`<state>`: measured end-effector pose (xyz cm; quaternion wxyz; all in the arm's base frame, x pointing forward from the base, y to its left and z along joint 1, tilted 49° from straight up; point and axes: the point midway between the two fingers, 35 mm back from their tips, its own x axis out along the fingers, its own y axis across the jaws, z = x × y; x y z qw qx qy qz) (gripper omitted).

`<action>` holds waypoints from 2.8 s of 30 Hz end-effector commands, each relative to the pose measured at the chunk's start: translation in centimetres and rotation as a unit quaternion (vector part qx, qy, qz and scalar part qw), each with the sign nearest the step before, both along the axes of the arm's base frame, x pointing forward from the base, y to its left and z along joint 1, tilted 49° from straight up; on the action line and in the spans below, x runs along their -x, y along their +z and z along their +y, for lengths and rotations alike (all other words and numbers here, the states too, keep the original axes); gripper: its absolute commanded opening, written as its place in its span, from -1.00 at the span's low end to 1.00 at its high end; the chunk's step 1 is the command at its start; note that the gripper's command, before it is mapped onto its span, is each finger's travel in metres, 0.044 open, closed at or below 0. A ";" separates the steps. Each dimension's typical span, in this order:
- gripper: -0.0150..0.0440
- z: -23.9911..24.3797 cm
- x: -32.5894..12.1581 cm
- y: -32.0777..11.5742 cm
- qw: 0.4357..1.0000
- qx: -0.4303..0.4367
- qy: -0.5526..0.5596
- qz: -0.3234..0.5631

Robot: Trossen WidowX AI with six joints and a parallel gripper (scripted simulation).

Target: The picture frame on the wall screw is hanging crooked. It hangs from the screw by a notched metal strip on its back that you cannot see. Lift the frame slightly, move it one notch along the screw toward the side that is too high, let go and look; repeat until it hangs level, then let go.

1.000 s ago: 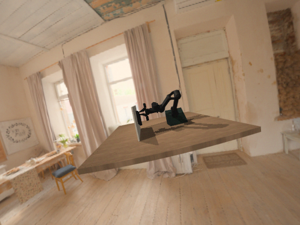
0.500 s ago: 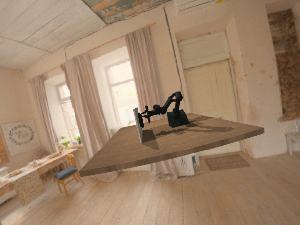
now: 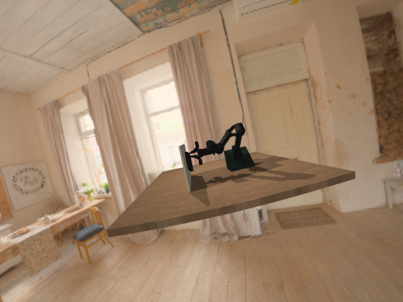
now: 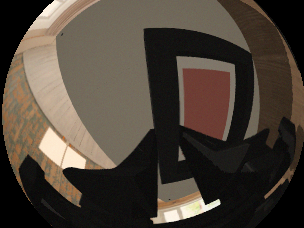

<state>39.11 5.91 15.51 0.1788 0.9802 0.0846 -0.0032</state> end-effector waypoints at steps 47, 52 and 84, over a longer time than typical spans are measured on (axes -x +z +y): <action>-0.49 0.0 0.0 0.1 0.992 0.121 0.003 -0.022; -0.49 -0.1 0.0 0.1 0.991 0.133 0.003 -0.024; 0.39 -0.2 0.0 0.1 0.984 0.176 0.002 -0.031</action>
